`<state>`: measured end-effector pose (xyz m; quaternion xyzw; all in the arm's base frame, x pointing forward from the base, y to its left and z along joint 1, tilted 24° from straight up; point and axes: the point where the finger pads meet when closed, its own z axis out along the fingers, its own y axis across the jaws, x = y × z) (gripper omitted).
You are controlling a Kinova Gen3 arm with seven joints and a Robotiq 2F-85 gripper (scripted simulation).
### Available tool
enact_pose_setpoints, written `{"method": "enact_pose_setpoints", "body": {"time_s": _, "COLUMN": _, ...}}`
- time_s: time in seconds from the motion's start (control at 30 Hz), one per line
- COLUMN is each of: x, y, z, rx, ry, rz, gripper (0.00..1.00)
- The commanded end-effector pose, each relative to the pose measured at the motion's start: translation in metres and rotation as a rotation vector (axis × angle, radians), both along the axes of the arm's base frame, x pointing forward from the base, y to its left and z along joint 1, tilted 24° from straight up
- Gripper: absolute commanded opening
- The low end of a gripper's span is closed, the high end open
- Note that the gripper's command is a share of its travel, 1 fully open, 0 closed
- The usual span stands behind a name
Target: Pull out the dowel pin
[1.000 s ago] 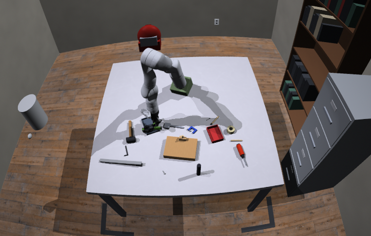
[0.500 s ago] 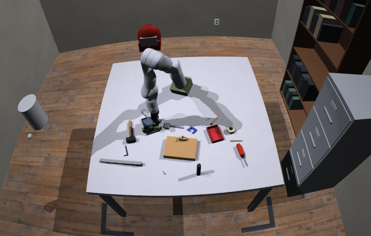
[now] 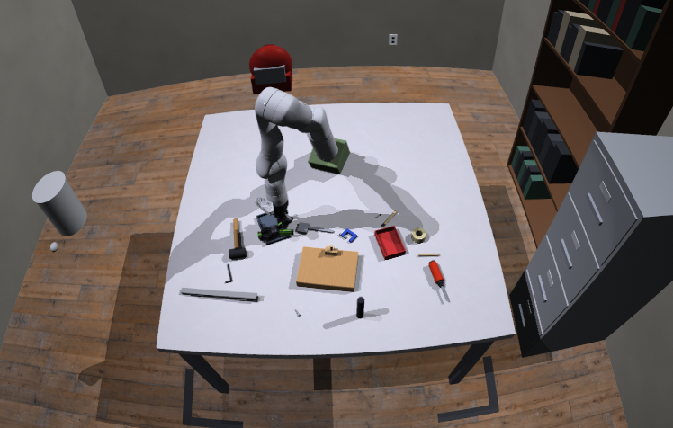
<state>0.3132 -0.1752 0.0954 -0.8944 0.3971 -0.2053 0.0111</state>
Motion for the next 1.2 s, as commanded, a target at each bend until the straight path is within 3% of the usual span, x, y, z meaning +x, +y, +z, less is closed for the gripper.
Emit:
{"method": "enact_pose_setpoints", "body": {"time_s": 0.0, "x": 0.0001, "y": -0.0001, "z": 0.0003, "rx": 0.000, "ry": -0.001, "rz": 0.000, "gripper": 0.34}}
{"method": "enact_pose_setpoints", "body": {"time_s": 0.23, "x": 0.0001, "y": -0.0001, "z": 0.0003, "rx": 0.000, "ry": -0.001, "rz": 0.000, "gripper": 0.34}}
{"method": "enact_pose_setpoints", "body": {"time_s": 0.27, "x": 0.0001, "y": -0.0001, "z": 0.0003, "rx": 0.000, "ry": -0.001, "rz": 0.000, "gripper": 0.28}}
{"method": "enact_pose_setpoints", "body": {"time_s": 0.43, "x": 0.0001, "y": -0.0001, "z": 0.0003, "rx": 0.000, "ry": -0.001, "rz": 0.000, "gripper": 0.28}}
{"method": "enact_pose_setpoints", "body": {"time_s": 0.47, "x": 0.0001, "y": -0.0001, "z": 0.0004, "rx": 0.000, "ry": -0.001, "rz": 0.000, "gripper": 0.22}}
{"method": "enact_pose_setpoints", "body": {"time_s": 0.7, "x": 0.0000, "y": 0.0000, "z": 0.0006, "rx": 0.000, "ry": -0.001, "rz": 0.000, "gripper": 0.22}}
{"method": "enact_pose_setpoints", "body": {"time_s": 0.73, "x": 0.0000, "y": 0.0000, "z": 0.0006, "rx": 0.000, "ry": -0.001, "rz": 0.000, "gripper": 0.16}}
{"method": "enact_pose_setpoints", "body": {"time_s": 0.9, "x": 0.0000, "y": 0.0000, "z": 0.0007, "rx": 0.000, "ry": -0.001, "rz": 0.000, "gripper": 0.16}}
{"method": "enact_pose_setpoints", "body": {"time_s": 0.93, "x": 0.0000, "y": 0.0000, "z": 0.0007, "rx": 0.000, "ry": -0.001, "rz": 0.000, "gripper": 0.10}}
{"method": "enact_pose_setpoints", "body": {"time_s": 1.17, "x": -0.0001, "y": 0.0000, "z": 0.0008, "rx": 0.000, "ry": -0.001, "rz": 0.000, "gripper": 0.10}}
